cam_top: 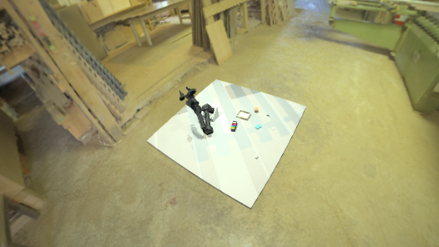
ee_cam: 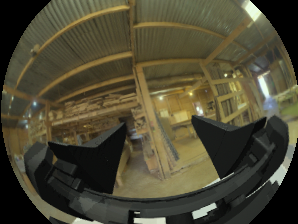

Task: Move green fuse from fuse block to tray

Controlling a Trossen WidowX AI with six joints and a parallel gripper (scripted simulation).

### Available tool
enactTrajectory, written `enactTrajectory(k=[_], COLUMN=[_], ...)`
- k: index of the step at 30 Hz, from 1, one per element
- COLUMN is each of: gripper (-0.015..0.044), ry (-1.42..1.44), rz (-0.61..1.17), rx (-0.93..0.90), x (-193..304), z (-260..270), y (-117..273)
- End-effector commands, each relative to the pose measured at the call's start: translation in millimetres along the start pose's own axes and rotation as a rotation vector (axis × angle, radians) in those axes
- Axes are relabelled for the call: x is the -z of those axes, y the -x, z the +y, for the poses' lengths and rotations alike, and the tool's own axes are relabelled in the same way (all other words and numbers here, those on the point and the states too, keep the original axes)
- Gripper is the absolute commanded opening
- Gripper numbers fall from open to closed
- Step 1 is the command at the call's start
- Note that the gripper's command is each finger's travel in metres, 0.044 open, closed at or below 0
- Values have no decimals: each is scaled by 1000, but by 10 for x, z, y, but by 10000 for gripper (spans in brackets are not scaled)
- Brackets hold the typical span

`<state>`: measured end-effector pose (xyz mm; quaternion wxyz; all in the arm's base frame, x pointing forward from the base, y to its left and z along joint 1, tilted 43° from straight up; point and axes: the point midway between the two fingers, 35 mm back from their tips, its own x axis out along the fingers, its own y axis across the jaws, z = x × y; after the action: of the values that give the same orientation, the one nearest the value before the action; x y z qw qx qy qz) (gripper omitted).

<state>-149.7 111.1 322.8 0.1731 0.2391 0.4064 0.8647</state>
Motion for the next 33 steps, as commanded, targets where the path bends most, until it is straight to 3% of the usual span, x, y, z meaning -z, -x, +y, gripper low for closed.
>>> enactTrajectory(k=[1, 7, 13, 23, 33], gripper=[374, 216, 70, 70, 70], ry=[3, 79, 128, 74, -176], rz=[-6, -172, -316, -414, -369], rx=[12, 397, 846, 1562, 2085], x=[-14, -509, -1060, -1629, -1552], z=[-20, -710, -1468, -2320, -2509], y=[-7, -65, 274, 1565, 2964])
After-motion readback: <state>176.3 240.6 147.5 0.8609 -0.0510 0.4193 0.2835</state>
